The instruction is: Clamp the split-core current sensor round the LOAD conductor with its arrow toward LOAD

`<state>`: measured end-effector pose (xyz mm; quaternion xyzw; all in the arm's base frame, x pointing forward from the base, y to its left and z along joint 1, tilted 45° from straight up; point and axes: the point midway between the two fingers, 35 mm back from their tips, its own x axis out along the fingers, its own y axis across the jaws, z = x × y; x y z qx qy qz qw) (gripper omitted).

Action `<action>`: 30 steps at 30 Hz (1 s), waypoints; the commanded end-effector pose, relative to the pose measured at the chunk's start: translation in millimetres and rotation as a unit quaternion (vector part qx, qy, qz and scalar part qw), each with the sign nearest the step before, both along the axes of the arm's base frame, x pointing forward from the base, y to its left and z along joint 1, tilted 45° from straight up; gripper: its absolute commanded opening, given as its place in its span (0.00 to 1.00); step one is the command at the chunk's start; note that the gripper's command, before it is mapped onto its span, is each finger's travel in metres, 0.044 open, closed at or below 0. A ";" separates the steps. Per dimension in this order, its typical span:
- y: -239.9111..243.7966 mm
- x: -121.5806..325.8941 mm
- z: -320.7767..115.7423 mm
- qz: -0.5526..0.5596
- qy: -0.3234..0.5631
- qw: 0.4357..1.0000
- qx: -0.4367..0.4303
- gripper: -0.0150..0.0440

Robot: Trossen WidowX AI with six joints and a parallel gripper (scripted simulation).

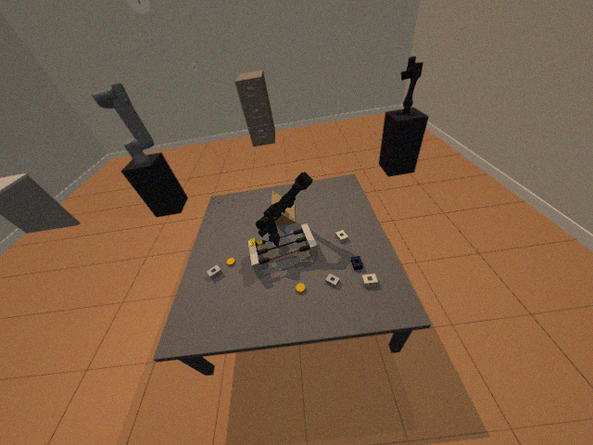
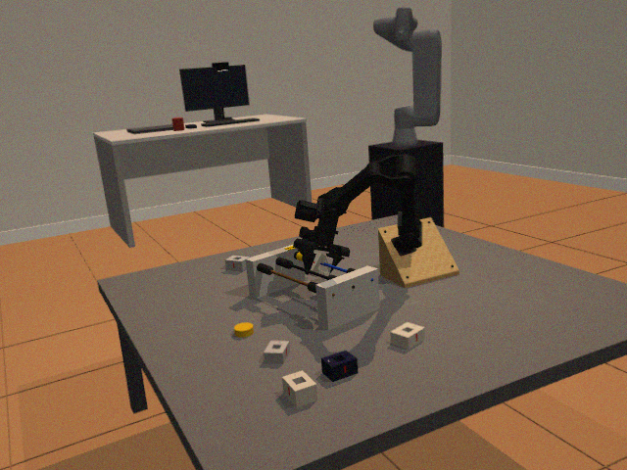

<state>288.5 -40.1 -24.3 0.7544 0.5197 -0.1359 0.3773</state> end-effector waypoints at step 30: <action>-3.6 2.0 -0.7 0.033 0.040 0.999 -0.014 0.25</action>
